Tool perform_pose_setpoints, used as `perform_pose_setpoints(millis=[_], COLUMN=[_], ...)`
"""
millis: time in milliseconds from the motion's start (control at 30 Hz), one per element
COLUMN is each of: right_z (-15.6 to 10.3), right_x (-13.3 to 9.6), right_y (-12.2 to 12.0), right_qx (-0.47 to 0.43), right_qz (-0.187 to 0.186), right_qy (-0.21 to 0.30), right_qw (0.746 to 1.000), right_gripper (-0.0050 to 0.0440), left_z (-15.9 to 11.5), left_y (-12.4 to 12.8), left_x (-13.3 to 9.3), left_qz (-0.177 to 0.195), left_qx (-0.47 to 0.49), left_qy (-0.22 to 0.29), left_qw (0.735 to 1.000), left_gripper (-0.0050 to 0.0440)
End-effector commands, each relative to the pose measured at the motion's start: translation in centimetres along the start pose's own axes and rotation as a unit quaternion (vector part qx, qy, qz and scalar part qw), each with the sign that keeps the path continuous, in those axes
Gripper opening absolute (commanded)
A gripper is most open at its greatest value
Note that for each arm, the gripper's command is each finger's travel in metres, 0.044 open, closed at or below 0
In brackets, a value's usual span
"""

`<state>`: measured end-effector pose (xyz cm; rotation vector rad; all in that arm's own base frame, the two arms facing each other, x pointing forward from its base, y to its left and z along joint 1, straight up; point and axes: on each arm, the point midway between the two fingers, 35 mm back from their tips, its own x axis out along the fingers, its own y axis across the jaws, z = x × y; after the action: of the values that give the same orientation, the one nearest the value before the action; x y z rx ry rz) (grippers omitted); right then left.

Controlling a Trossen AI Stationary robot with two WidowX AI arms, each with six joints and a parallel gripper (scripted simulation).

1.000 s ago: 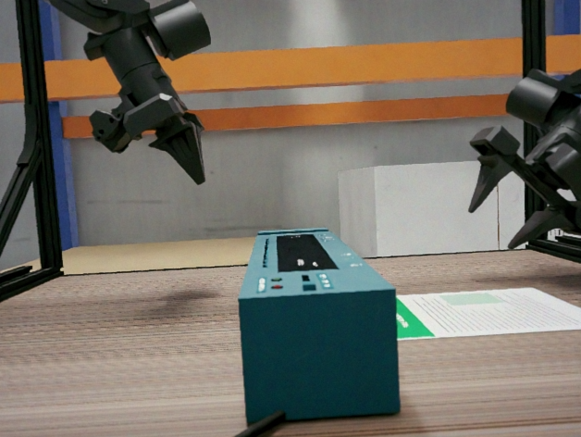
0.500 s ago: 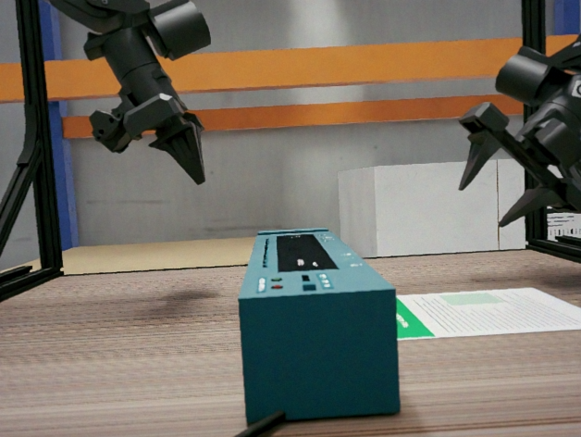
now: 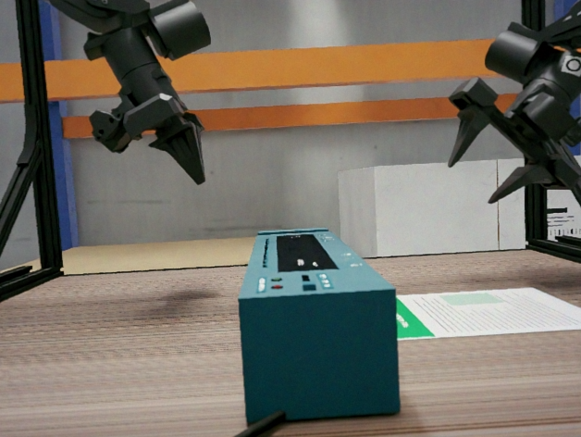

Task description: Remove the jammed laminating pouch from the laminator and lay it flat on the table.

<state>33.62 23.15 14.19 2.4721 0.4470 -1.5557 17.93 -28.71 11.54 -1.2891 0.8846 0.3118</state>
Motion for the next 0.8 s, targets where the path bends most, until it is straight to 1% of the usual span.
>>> perform_pose_setpoints(millis=[0,167,233,267,767], right_z=[-0.6,-0.6,-0.6,-0.6,-0.6], right_x=[-0.8,-0.8,-0.8,-0.8,-0.8], right_y=[0.0,0.0,0.0,0.0,0.0], right_qx=[0.002,0.002,0.002,0.002,0.002], right_qz=[-0.004,-0.004,-0.004,-0.004,-0.004], right_qy=[0.013,0.013,0.013,0.013,0.013], right_qw=[1.000,1.000,1.000,1.000,1.000], right_gripper=[-0.0050,-0.0050,-0.0050,-0.0050,-0.0050], left_z=[-0.3,-0.4,-0.4,-0.3,-0.3], left_y=[-2.6,-4.3,-4.3,-2.7,-2.7], left_x=[-1.3,-2.0,-2.0,-1.3,-1.3], left_qz=[-0.013,-0.014,-0.014,-0.010,-0.010], left_qx=[-0.010,-0.011,-0.011,-0.008,-0.008], left_qy=[0.010,0.012,0.012,0.008,0.008], left_qw=[1.000,1.000,1.000,1.000,1.000], left_gripper=[0.0340,0.0340,0.0340,0.0340,0.0340])
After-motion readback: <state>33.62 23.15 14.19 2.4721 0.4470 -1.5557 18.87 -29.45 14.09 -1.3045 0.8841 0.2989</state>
